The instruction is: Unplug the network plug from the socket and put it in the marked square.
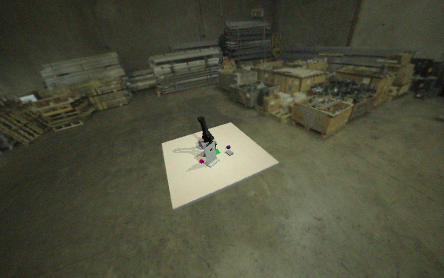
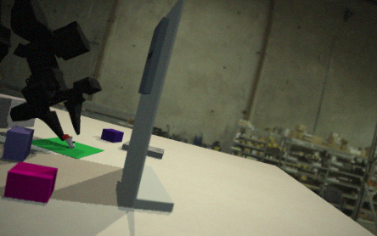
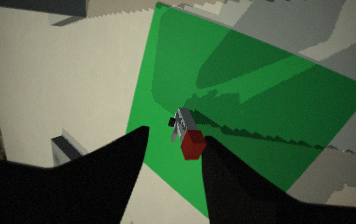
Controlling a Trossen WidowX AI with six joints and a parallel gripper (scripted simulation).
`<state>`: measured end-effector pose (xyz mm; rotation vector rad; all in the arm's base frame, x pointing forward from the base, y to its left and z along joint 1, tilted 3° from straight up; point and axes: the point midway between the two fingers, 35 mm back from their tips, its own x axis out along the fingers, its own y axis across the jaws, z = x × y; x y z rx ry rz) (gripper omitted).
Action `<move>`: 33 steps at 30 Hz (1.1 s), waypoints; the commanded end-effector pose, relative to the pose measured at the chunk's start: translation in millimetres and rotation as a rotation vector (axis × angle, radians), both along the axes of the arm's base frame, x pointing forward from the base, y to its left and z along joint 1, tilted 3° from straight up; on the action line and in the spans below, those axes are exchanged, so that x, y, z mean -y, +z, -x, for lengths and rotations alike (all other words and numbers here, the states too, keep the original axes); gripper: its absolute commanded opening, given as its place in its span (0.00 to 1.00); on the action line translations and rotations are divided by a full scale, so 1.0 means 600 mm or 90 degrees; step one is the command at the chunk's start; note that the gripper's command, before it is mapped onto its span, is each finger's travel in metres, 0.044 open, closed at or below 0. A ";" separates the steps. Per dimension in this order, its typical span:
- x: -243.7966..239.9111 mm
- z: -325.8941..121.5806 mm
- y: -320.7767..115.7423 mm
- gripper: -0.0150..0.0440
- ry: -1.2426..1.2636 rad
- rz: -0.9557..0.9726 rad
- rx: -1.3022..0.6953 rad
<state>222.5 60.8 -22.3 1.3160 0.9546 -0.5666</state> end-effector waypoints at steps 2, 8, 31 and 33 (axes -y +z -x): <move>0.000 0.001 0.005 0.52 0.001 0.000 0.002; 0.001 0.003 0.010 0.52 0.000 0.000 0.002; 0.006 0.013 0.028 0.52 -0.001 0.000 0.002; 0.006 0.014 0.030 0.52 -0.001 0.000 0.002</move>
